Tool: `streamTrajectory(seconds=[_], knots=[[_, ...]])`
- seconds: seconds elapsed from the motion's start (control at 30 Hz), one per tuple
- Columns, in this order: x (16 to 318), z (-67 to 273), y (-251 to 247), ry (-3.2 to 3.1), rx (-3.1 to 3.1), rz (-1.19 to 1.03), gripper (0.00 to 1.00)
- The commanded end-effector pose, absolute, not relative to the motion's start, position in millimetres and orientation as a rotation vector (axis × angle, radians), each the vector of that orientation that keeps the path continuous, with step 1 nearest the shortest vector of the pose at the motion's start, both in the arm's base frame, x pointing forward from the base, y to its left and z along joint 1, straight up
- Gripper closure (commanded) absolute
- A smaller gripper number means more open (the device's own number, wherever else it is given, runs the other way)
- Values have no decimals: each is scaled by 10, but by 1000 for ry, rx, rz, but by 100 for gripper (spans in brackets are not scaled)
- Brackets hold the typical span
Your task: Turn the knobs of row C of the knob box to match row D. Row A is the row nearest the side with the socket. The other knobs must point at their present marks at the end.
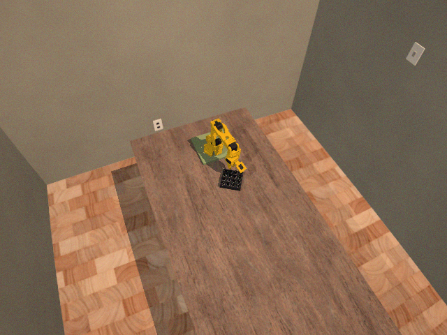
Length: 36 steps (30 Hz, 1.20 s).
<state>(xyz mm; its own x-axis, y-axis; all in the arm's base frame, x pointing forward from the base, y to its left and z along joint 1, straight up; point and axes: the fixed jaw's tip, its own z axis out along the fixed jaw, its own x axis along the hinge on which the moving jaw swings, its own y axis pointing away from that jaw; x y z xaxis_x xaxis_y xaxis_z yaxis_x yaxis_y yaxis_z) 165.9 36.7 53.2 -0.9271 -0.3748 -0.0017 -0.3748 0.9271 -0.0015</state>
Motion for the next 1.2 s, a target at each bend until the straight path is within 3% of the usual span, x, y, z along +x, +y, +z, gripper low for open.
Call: streamTrajectory(seconds=[0.0, 0.7, 1.17], knots=[[1641, 522, 377, 3082, -599, 0, 90], [1654, 524, 379, 3082, -599, 0, 90], [1897, 532, 423, 3082, -599, 0, 90]])
